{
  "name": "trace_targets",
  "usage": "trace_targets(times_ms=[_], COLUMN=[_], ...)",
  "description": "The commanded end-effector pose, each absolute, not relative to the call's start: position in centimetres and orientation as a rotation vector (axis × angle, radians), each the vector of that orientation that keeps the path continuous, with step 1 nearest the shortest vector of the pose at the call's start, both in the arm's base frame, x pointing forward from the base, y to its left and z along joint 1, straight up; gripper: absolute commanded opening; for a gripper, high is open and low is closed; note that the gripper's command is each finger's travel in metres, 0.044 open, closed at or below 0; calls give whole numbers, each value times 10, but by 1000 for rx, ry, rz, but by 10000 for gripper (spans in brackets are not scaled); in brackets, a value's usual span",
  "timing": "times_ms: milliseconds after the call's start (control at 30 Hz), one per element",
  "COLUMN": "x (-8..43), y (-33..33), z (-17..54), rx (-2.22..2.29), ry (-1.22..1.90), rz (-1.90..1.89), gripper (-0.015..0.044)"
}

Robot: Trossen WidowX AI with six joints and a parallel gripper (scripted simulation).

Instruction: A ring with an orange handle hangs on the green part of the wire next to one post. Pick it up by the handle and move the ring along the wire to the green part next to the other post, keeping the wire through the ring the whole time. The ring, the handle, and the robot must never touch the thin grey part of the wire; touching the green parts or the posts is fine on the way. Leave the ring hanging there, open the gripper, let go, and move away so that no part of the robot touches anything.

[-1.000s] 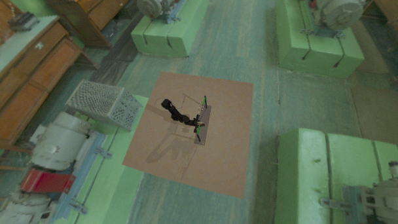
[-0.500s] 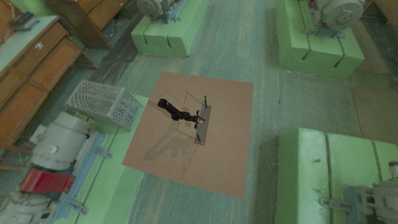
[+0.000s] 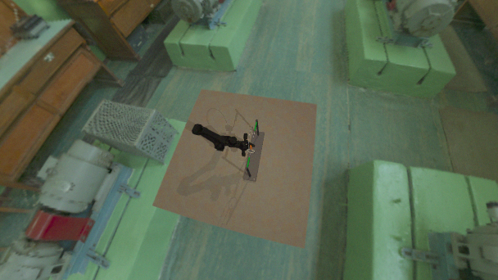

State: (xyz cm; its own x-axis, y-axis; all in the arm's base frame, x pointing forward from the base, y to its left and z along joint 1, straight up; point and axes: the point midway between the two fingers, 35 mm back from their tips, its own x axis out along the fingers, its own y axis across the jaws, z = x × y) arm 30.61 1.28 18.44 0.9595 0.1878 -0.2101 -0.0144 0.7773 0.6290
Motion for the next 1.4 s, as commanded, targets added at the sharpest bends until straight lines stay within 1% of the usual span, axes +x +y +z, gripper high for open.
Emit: trace_targets(times_ms=[0, 1367], x=[300, 261], y=[21, 50], z=[199, 267], rx=[733, 1143], ry=[297, 563], rz=[143, 361], gripper=[-150, -150])
